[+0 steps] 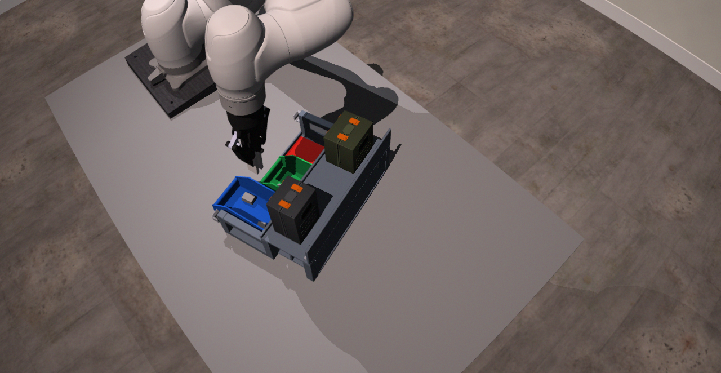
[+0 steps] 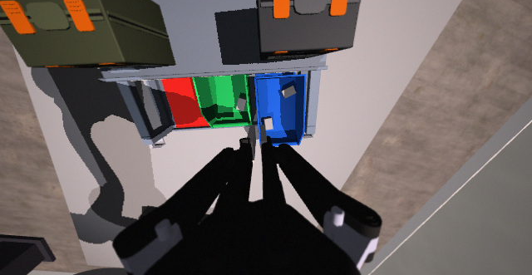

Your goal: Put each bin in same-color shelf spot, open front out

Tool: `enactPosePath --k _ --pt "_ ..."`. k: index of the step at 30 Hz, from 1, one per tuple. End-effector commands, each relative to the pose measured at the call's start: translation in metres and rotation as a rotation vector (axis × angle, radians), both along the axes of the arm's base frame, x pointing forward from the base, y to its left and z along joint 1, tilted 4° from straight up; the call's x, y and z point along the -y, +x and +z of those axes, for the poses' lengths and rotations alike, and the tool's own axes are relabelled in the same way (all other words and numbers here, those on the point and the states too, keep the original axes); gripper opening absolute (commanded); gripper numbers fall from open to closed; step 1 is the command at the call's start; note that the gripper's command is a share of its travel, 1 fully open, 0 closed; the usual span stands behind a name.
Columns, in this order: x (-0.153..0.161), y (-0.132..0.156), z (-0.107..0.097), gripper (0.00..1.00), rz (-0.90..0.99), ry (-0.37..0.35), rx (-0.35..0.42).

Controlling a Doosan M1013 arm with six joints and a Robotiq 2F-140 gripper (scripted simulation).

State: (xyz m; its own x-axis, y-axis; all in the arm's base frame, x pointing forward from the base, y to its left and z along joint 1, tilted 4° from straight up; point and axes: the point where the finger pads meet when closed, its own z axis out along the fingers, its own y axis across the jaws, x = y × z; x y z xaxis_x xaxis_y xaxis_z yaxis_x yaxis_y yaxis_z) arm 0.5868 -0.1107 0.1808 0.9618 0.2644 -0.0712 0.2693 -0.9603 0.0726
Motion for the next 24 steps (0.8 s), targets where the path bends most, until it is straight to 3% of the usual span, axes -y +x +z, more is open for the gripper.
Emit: enactPosePath --k 1,8,9,24 --pt "0.0000 0.0000 0.0002 0.15 0.000 0.000 0.000" --pt "0.0000 0.0000 0.0003 0.15 0.000 0.000 0.000" --pt "0.0000 0.0000 0.0003 0.10 0.000 0.000 0.000" --pt "0.0000 0.0000 0.0003 0.10 0.000 0.000 0.000"
